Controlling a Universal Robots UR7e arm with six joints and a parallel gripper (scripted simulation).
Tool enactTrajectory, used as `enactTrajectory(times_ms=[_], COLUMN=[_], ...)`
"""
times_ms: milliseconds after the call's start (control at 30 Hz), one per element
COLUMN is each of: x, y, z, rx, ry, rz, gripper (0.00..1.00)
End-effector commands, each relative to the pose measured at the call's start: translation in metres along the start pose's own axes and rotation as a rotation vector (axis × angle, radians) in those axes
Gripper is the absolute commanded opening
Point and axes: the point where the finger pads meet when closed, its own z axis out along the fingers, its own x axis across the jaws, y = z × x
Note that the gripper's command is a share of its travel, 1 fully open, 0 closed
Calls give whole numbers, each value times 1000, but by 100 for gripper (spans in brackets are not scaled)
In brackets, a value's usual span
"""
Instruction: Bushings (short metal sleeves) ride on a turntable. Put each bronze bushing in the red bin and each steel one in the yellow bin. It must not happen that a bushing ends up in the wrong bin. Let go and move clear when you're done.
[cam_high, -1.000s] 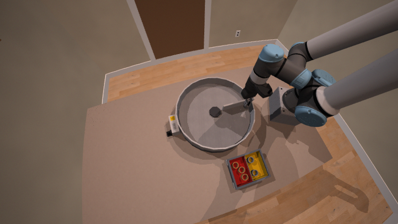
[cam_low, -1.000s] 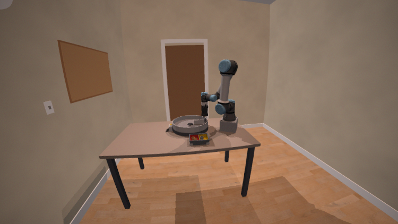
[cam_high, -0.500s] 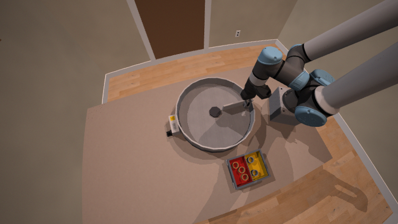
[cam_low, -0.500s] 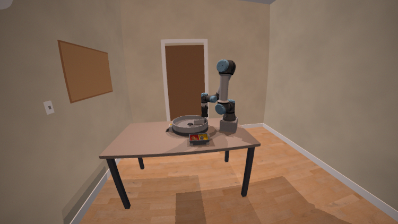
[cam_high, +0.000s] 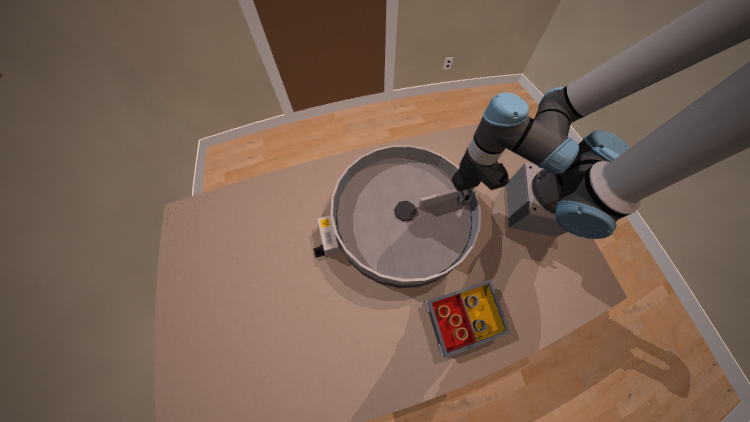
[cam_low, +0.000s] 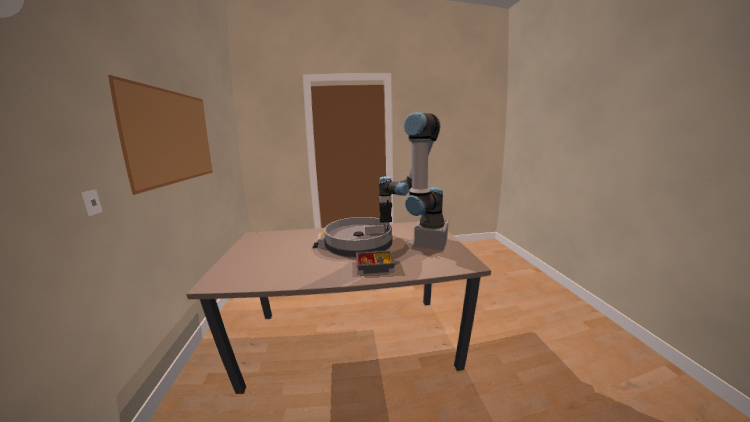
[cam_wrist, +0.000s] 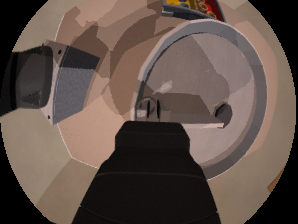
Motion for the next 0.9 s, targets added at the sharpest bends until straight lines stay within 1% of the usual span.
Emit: enactTrajectory(times_ms=[0, 267, 300, 867], x=[0, 0, 0, 1], y=[0, 0, 0, 0], z=[3, 3, 3, 3], rx=[-1, -1, -1, -1], ry=[1, 1, 1, 2], rz=[0, 0, 0, 0], gripper=[40, 40, 0, 0])
